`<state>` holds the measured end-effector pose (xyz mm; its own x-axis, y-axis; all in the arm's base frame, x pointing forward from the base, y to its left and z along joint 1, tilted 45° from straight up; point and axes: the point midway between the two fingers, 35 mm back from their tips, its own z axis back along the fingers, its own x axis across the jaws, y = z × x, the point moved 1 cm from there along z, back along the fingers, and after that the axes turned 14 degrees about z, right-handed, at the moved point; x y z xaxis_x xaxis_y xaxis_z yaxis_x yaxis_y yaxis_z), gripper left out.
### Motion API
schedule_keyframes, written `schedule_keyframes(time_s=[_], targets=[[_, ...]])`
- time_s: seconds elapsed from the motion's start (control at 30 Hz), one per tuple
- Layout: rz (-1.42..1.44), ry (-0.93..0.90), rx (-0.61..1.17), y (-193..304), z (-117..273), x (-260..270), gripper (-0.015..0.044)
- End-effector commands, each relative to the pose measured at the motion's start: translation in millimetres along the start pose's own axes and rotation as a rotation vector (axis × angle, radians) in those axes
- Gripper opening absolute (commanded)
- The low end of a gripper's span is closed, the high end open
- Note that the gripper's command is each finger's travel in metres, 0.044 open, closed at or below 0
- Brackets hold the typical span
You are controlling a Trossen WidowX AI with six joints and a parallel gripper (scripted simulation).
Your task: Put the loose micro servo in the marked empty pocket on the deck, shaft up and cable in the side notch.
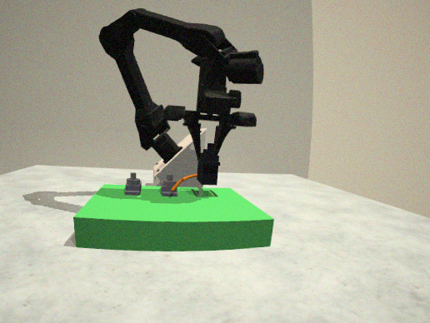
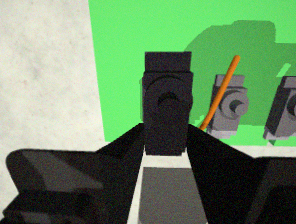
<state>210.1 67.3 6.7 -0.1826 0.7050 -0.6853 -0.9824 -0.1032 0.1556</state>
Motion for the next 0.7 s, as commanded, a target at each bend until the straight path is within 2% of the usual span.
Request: schedule_keyframes(time_s=[0.0, 0.67], targets=[[-0.004, -0.007, -0.006, 18, 2, 5, 0.0000], [-0.005, -0.006, -0.006, 23, -19, 7, 0.0000]])
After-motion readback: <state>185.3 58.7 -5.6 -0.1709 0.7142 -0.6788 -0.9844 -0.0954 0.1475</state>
